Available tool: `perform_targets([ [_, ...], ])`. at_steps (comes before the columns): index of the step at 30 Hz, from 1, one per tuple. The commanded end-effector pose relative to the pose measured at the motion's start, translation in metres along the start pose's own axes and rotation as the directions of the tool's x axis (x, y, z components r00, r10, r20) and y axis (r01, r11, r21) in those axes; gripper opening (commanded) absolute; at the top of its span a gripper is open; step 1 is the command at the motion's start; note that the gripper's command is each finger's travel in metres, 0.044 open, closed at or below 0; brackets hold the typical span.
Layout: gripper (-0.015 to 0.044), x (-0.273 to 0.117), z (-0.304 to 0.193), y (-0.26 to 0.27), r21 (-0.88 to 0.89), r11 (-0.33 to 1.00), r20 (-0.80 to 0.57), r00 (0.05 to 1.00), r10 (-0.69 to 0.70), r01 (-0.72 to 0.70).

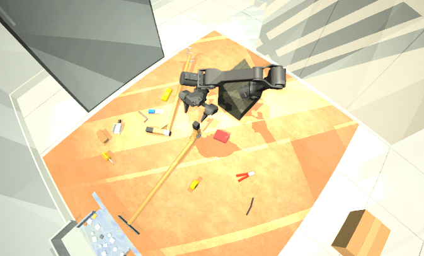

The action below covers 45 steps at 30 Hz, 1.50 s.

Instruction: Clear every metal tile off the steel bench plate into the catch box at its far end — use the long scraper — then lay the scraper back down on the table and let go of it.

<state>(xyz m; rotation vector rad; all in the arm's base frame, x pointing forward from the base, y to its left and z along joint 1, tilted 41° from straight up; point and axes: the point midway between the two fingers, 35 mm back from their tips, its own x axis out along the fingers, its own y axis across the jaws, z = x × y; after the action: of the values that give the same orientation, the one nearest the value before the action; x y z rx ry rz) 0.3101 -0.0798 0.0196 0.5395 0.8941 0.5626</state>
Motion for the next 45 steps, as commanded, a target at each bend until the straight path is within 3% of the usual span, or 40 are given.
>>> perform_targets([
  [1,0.044,-0.007,-0.005,0.004,-0.015,1.0,0.025,1.0,-0.007,0.007],
  [13,0.044,-0.016,-0.025,0.011,-0.01,1.0,0.059,0.998,-0.015,0.016],
  [45,0.044,0.042,-0.044,0.007,-0.011,1.0,0.052,0.998,-0.019,0.02],
])
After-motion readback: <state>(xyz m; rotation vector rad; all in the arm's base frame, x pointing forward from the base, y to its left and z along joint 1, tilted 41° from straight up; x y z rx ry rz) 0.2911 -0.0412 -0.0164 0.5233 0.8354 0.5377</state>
